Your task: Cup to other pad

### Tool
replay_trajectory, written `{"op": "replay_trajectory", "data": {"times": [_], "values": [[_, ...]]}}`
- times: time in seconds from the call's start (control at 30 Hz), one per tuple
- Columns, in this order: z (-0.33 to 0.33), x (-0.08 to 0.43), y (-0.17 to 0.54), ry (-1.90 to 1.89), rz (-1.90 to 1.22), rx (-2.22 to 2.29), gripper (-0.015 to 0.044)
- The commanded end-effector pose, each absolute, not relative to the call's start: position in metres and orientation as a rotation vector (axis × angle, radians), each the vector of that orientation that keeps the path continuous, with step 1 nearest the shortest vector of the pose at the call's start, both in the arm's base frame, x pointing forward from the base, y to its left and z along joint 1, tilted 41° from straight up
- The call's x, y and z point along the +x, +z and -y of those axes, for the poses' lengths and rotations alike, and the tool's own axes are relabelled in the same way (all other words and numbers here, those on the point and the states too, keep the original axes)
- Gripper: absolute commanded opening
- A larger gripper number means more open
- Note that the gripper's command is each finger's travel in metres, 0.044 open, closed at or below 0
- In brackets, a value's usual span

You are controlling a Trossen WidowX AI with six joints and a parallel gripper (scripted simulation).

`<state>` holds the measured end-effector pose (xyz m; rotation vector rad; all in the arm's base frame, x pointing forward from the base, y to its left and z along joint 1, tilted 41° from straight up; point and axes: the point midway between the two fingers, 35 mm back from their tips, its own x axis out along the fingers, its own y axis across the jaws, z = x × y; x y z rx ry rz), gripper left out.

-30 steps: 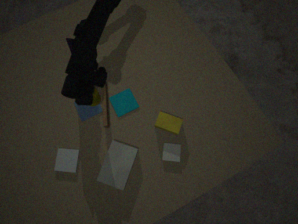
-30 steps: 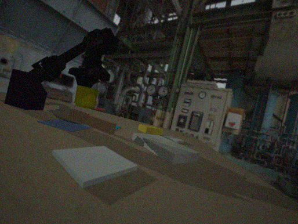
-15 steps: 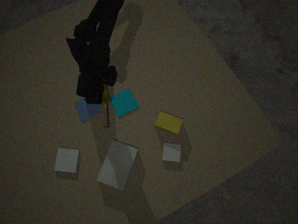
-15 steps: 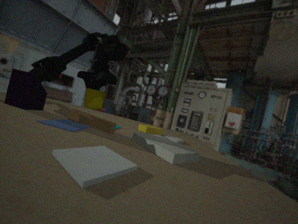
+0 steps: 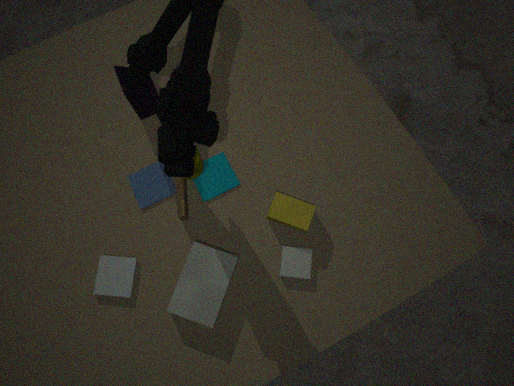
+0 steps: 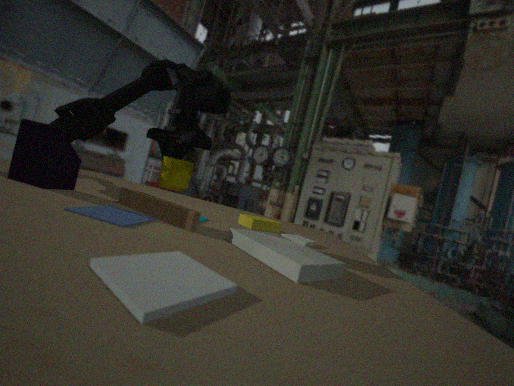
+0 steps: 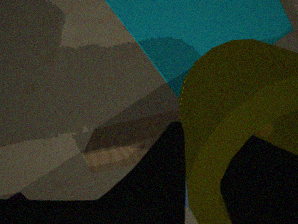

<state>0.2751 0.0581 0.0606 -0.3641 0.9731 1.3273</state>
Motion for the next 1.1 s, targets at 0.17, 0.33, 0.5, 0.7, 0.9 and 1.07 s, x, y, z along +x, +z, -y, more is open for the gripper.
{"op": "replay_trajectory", "data": {"times": [0.17, 0.33, 0.5, 0.7, 0.9, 1.07], "values": [[-0.075, 0.282, 0.078, 1.323, -0.967, -0.361, 0.0], [-0.085, 0.286, 0.087, 1.324, -0.966, -0.361, 0.0], [-0.091, 0.287, 0.092, 1.324, -0.965, -0.36, 0.0], [-0.095, 0.287, 0.087, 1.324, -0.965, -0.36, 0.0], [-0.102, 0.287, 0.08, 1.324, -0.965, -0.36, 0.0], [-0.107, 0.287, 0.074, 1.324, -0.965, -0.36, 0.0]]}}
